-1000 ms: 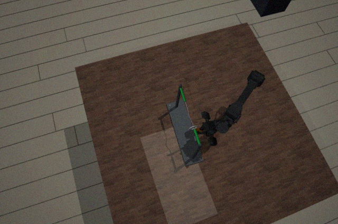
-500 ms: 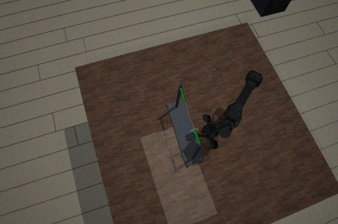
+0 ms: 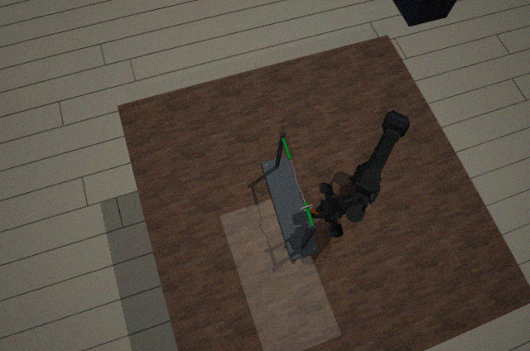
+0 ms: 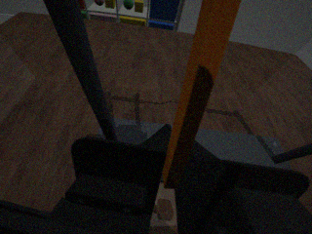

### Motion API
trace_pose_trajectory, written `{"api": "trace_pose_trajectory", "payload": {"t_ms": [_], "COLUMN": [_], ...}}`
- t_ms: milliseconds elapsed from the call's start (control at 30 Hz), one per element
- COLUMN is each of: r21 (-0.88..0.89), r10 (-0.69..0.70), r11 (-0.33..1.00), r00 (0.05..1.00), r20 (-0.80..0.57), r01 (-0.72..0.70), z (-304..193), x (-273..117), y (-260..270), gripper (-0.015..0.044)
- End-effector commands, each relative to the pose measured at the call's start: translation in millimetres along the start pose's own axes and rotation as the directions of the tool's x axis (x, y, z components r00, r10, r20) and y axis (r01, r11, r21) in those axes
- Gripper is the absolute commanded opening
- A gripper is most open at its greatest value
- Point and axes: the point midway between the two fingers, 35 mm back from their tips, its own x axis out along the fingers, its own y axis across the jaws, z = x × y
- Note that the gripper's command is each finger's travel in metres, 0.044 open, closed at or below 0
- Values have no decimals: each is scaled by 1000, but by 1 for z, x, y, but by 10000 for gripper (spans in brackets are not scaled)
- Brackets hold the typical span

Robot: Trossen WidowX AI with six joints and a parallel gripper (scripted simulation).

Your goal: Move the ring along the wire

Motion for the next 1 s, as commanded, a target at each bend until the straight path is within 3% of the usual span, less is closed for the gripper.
{"api": "trace_pose_trajectory", "payload": {"t_ms": [0, 967], "r21": [10, 10], "r10": [-1, -2], "r11": [1000, 1000], "r00": [1000, 1000], "r20": [7, 7], "r01": [1, 2], "z": [0, -9], "x": [1, 6], "y": [1, 2], "gripper": [-150, -150]}}
